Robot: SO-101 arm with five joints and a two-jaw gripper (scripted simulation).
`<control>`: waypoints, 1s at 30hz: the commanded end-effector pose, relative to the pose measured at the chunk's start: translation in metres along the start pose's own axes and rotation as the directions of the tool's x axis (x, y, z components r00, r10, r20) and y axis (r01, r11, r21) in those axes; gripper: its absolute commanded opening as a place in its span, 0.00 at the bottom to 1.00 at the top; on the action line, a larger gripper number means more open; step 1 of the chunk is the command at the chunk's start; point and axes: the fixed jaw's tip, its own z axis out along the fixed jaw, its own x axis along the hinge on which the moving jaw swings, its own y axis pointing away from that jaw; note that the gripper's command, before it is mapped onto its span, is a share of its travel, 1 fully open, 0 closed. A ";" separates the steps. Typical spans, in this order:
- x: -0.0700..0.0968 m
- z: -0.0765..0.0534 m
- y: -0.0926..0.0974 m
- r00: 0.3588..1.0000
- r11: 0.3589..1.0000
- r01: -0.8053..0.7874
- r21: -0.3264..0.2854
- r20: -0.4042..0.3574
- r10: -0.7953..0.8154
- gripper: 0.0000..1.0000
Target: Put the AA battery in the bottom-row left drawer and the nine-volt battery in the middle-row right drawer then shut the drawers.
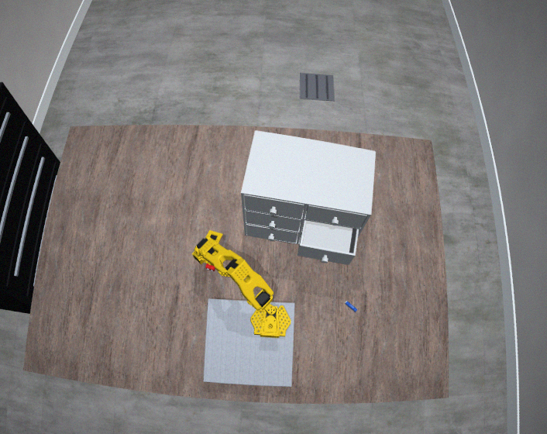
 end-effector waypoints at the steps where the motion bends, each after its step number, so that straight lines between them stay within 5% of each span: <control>1: 0.002 0.004 -0.003 1.000 1.000 0.003 0.013 -0.009 -0.003 0.19; 30: 0.002 0.004 -0.003 1.000 1.000 0.003 0.013 -0.009 -0.003 0.01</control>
